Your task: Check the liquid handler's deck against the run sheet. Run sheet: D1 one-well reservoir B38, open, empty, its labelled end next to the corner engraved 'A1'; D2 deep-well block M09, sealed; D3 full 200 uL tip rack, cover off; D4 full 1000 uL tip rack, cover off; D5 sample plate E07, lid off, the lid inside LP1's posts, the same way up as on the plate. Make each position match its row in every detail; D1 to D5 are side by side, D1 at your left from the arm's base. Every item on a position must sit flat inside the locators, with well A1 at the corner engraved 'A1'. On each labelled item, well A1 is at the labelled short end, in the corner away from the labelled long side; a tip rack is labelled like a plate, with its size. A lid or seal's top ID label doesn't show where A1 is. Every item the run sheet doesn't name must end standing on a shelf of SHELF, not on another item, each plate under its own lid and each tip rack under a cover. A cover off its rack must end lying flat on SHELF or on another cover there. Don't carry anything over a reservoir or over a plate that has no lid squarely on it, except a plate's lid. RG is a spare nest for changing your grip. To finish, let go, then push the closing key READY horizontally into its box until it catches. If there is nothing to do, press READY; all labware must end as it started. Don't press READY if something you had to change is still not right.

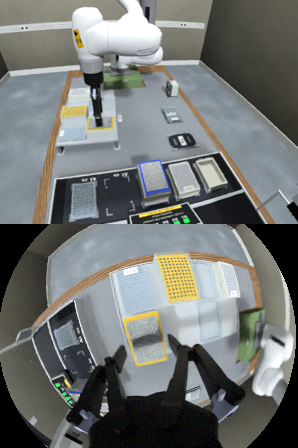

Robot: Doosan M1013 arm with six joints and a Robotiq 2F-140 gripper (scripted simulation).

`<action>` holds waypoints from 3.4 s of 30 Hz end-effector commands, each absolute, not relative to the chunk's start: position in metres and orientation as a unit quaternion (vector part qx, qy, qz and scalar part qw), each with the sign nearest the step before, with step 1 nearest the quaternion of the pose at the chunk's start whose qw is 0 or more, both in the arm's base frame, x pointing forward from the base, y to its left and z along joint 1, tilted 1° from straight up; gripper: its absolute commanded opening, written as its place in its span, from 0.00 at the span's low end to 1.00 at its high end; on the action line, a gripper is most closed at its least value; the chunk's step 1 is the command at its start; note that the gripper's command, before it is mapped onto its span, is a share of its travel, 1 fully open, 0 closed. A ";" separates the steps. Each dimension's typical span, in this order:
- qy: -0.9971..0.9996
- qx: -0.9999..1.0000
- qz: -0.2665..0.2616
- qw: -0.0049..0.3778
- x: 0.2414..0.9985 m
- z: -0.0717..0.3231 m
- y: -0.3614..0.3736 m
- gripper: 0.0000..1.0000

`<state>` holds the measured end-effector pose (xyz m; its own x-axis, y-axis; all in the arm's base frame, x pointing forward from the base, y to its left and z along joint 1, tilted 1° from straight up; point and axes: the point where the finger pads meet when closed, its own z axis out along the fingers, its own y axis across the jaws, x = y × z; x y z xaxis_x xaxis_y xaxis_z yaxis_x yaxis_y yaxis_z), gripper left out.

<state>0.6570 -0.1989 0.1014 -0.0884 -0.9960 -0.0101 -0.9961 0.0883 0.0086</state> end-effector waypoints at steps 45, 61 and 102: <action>0.738 -0.675 0.005 0.001 0.659 0.179 -0.200 0.66; 0.738 -0.675 0.005 0.001 0.659 0.204 -0.200 0.66; 0.738 -0.675 0.006 0.000 0.659 0.231 -0.201 0.66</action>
<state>0.6585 -0.1992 0.2258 -0.0873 -0.9961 -0.0114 -0.9961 0.0871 0.0102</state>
